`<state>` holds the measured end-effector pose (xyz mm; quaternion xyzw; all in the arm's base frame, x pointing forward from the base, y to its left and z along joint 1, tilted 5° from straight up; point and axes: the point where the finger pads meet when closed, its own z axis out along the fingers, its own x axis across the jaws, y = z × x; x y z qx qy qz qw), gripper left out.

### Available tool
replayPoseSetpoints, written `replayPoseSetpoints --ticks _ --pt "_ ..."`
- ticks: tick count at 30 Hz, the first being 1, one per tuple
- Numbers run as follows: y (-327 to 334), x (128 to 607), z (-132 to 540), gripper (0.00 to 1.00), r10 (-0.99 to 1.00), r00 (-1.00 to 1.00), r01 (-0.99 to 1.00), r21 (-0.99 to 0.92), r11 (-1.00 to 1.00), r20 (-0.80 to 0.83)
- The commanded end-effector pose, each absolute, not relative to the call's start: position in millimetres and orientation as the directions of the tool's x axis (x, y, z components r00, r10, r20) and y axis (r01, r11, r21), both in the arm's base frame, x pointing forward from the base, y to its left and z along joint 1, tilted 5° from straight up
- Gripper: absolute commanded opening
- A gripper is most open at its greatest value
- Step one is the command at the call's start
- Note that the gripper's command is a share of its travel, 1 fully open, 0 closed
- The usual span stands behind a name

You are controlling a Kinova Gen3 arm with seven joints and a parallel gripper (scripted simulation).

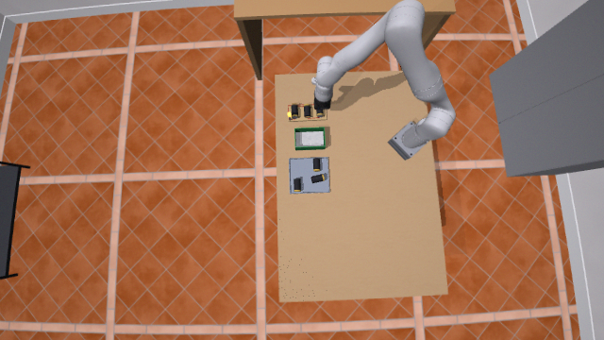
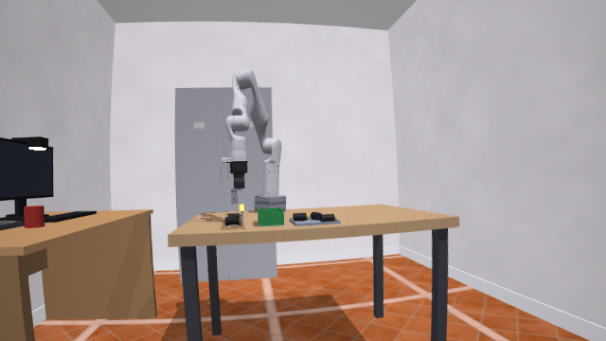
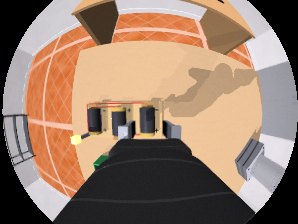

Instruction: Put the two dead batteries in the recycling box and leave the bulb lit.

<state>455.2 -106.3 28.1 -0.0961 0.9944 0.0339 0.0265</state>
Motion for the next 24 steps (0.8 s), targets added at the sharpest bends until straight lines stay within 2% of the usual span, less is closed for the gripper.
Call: replayPoseSetpoints --ticks 1,8,24 --pt "-109 458 44 0.9 -0.187 -0.98 -0.191 0.057 0.98 -0.069" --pt "-112 456 81 0.9 -0.187 -0.98 -0.191 0.057 0.98 -0.069" --pt "-104 455 83 0.9 -0.187 -0.98 -0.191 0.057 0.98 -0.069"
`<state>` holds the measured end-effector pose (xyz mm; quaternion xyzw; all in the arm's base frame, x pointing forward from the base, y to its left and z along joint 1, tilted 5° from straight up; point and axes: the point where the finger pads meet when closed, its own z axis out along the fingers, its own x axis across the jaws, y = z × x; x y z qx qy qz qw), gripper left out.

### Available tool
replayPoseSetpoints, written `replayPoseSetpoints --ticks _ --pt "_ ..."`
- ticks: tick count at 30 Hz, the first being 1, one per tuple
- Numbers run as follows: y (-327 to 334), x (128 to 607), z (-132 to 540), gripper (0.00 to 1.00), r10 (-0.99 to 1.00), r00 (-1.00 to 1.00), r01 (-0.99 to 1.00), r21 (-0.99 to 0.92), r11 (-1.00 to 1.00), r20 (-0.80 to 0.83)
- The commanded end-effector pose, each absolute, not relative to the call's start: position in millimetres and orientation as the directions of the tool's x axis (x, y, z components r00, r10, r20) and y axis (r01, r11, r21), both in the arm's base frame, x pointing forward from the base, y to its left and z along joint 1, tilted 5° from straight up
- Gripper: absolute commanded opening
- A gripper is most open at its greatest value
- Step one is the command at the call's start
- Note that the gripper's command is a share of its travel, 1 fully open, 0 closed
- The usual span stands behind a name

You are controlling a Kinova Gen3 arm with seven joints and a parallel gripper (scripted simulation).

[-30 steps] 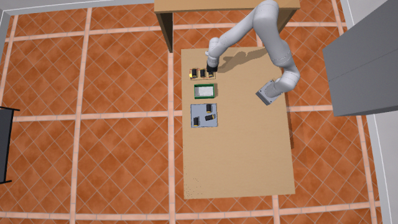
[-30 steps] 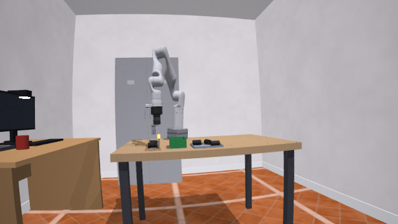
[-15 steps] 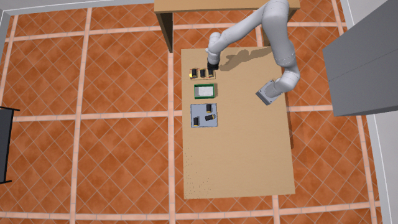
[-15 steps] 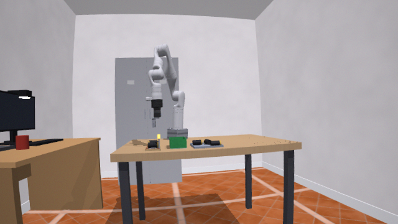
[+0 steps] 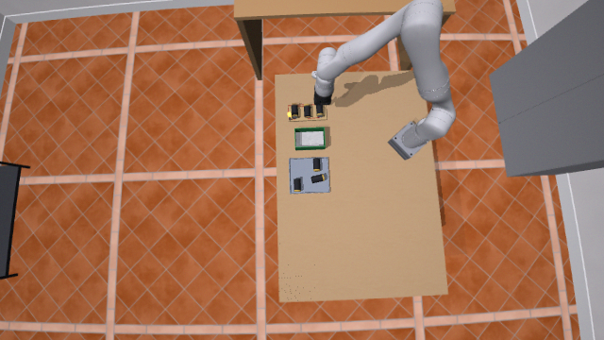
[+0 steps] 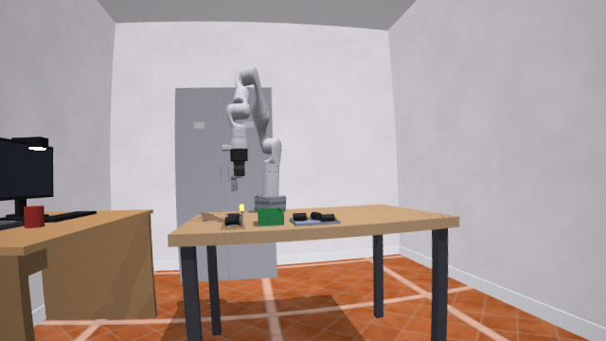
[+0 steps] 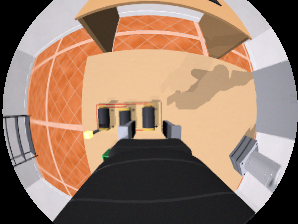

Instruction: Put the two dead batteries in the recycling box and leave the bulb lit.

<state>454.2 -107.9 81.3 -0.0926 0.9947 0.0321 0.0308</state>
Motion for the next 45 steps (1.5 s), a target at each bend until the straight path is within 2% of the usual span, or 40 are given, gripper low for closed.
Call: replayPoseSetpoints --ticks 1,20,35,45 --pt "-102 455 83 0.9 -0.187 -0.98 -0.191 0.057 0.98 -0.069" --pt "-29 448 87 0.9 -0.187 -0.98 -0.191 0.057 0.98 -0.069" --pt "82 437 95 0.9 -0.187 -0.98 -0.191 0.057 0.98 -0.069" --pt "132 433 98 0.9 -0.187 -0.98 -0.191 0.057 0.98 -0.069"
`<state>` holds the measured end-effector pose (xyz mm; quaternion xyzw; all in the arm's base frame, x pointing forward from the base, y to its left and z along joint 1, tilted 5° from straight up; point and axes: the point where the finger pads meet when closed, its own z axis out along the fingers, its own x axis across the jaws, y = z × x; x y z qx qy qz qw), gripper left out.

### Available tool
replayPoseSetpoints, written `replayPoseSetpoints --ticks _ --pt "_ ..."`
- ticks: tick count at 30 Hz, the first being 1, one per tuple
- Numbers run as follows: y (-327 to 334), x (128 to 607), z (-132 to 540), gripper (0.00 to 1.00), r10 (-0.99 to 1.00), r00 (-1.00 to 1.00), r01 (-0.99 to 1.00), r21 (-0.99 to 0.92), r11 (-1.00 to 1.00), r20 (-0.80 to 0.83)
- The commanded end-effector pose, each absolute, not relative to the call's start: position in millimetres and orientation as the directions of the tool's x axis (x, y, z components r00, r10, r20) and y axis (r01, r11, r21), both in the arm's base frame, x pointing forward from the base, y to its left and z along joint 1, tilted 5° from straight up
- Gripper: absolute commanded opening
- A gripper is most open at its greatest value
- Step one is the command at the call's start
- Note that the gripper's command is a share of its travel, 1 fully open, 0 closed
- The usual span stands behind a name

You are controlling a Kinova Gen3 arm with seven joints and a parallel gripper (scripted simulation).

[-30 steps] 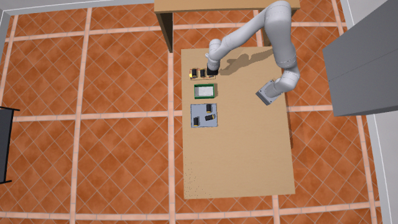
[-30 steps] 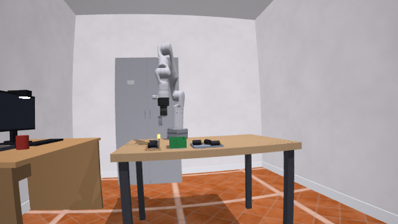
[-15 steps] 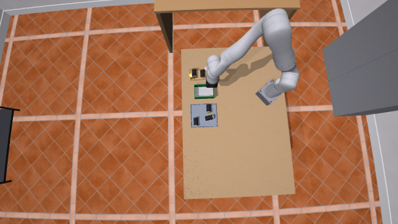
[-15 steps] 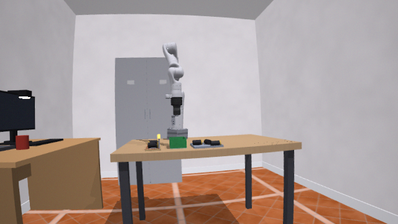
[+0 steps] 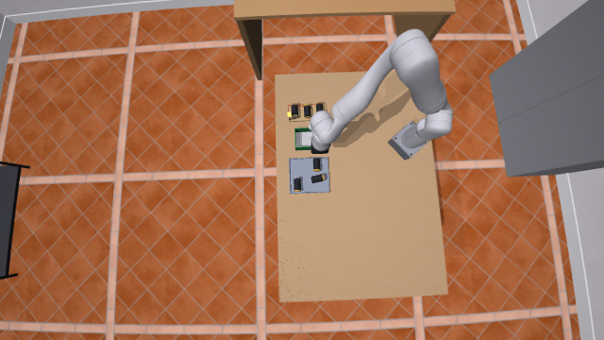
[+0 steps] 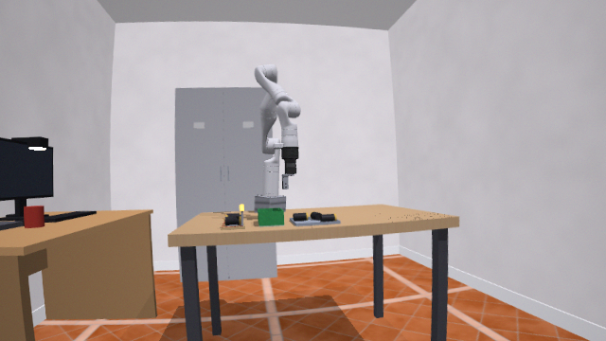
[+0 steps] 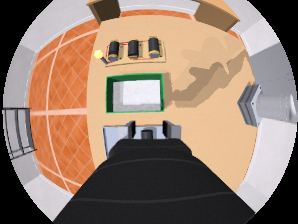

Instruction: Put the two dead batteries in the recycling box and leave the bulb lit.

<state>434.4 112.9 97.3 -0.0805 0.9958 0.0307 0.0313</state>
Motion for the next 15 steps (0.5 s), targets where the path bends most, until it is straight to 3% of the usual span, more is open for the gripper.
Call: replayPoseSetpoints --ticks 1,15 --pt "138 432 98 0.9 -0.187 -0.98 -0.191 0.057 0.98 -0.069" --pt "172 429 100 0.9 -0.187 -0.98 -0.191 0.057 0.98 -0.069"
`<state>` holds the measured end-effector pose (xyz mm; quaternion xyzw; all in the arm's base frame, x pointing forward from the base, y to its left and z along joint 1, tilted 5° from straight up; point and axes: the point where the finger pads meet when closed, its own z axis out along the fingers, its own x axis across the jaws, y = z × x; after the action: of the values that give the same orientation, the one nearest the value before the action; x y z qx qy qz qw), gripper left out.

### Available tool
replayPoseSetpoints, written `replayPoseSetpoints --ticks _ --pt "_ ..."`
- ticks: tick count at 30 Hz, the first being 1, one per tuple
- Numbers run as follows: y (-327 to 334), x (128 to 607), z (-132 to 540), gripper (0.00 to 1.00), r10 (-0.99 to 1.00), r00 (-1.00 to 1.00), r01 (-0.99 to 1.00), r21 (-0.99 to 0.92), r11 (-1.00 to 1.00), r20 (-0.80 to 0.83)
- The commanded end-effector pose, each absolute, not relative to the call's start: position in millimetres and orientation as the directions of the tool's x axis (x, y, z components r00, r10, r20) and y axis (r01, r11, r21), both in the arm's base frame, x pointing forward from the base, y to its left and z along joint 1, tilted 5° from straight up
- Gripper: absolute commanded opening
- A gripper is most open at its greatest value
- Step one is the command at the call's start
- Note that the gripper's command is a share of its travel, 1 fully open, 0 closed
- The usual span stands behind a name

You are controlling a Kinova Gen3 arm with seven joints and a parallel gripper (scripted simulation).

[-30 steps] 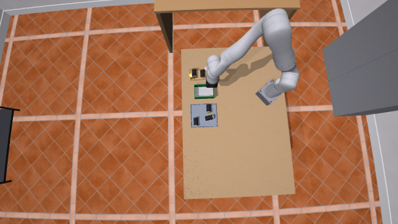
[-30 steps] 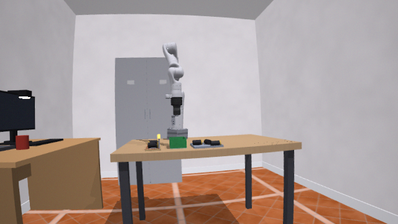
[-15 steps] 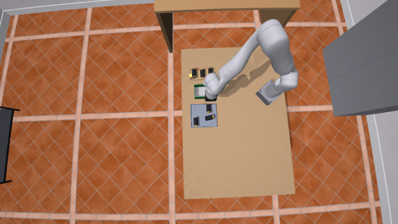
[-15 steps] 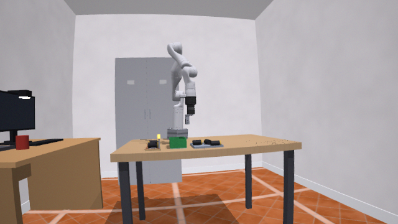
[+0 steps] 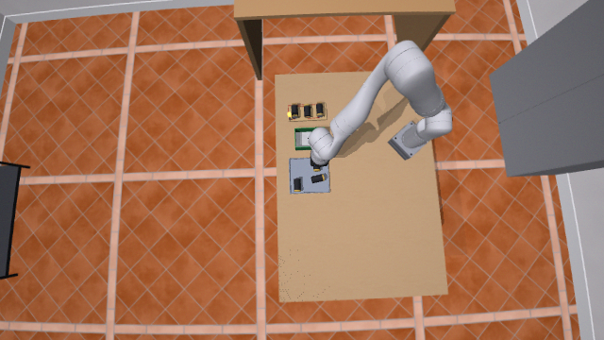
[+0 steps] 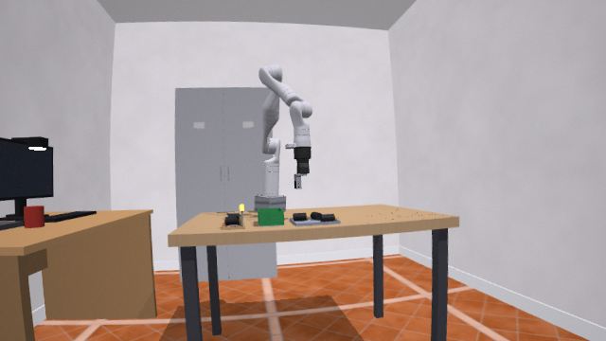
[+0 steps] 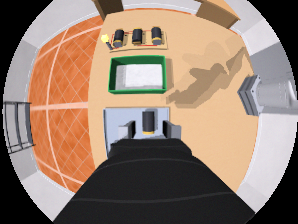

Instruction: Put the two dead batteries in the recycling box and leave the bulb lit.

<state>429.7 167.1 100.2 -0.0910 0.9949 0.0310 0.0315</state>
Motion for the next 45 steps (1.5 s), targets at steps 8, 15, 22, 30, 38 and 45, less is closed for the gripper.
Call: replayPoseSetpoints --ticks 8,15,22,30,38,45 --pt "174 429 100 0.9 -0.187 -0.98 -0.191 0.057 0.98 -0.069" --pt "174 429 100 0.9 -0.186 -0.98 -0.19 0.057 0.98 -0.069" --pt "174 429 100 0.9 -0.184 -0.981 -0.188 0.057 0.981 -0.069" --pt "174 429 100 0.9 -0.184 -0.981 -0.188 0.057 0.981 -0.069" --pt "176 430 79 0.9 -0.184 -0.981 -0.188 0.057 0.981 -0.069" --pt "178 432 44 0.9 -0.184 -0.981 -0.188 0.057 0.981 -0.069"
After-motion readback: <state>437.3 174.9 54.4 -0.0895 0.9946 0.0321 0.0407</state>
